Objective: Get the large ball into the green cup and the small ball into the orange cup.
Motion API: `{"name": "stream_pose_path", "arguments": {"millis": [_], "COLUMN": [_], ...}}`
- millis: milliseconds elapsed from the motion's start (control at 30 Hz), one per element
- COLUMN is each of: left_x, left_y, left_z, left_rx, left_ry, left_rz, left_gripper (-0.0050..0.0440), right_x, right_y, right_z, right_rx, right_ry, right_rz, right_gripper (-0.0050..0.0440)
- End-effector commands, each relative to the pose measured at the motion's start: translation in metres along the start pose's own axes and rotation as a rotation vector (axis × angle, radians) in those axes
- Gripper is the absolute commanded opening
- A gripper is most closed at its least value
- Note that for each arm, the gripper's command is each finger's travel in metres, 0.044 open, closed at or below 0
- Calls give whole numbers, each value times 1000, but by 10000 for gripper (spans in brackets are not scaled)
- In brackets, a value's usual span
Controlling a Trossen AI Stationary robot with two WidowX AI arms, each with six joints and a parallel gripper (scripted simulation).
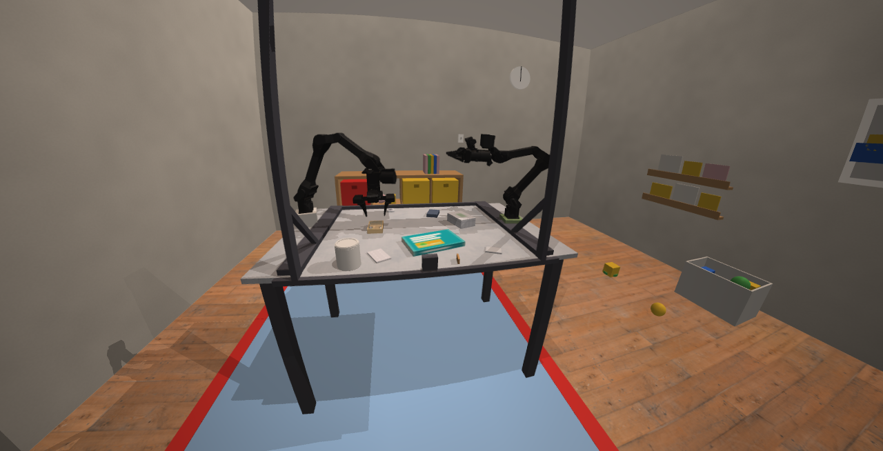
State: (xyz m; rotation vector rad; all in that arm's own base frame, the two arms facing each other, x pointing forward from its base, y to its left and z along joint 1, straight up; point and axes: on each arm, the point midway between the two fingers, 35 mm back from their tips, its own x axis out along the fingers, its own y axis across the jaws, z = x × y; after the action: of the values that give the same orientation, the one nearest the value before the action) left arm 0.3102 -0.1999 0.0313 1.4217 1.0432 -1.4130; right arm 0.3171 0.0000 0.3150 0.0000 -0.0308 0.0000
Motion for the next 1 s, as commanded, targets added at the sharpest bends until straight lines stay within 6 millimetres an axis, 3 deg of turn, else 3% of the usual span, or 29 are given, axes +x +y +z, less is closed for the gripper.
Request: {"name": "stream_pose_path", "arguments": {"millis": [0, 100, 333, 600, 700, 733, 967], "left_x": [-1, -1, -33, -93, -99, -92, -149], "left_y": [-2, 0, 14, 35, 36, 39, 34], "left_z": [-1, 0, -20, -64, -70, -63, -108], "left_rx": [-5, -5, -184, -579, -624, -593, -890], "left_ry": [-4, -3, -54, -201, -222, -213, -372], "left_rz": [2, -1, 170, 499, 535, 505, 774], "left_gripper": [396, 396, 396, 396, 396, 396, 396], "right_x": [-1, -1, -2, -3, -2, -2, -3], "right_y": [0, 0, 0, 0, 0, 0, 0], "right_z": [8, 8, 15, 17, 15, 11, 19], "right_rx": [0, 0, 0, 0, 0, 0, 0], "right_ry": [-19, -19, -35, -41, -35, -27, -47], "right_rz": [0, 0, 0, 0, 0, 0, 0], "right_gripper": [400, 400, 400, 400, 400, 400, 400]}}
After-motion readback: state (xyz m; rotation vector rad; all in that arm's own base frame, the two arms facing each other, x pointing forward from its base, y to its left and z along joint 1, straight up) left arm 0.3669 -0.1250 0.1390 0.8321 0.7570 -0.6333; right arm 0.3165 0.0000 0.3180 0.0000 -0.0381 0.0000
